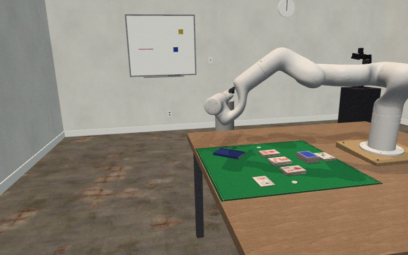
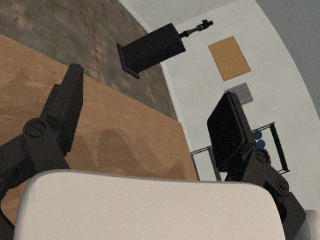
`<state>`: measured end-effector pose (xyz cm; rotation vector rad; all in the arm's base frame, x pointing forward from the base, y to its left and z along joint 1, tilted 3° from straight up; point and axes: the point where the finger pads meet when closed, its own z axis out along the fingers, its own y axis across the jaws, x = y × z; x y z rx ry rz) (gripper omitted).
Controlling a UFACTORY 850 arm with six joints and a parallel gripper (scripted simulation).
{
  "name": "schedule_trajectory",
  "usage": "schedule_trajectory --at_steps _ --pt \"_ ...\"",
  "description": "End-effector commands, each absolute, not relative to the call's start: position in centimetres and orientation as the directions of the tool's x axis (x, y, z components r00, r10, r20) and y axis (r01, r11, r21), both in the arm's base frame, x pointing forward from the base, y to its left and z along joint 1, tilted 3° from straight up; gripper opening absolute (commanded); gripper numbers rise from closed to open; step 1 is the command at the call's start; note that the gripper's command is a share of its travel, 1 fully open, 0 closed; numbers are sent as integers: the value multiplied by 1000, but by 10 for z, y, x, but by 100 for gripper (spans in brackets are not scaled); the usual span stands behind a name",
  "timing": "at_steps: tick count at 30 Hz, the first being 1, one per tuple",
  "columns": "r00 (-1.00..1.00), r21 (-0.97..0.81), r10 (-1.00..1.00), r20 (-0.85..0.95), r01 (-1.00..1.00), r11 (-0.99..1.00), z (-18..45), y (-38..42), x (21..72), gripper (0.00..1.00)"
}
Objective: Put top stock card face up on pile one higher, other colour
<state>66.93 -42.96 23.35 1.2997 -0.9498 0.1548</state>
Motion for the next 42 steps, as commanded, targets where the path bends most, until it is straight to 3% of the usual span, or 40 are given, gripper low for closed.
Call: schedule_trajectory --at_steps 1,22,34,42 --pt "628 742 -398 669 -591 315 235 -430 670 100" --pt "630 752 -416 656 -593 288 230 -429 670 100" --pt "634 784 -600 488 -621 -19 171 -394 656 100" --pt "588 671 -752 298 -689 -273 120 -319 618 100"
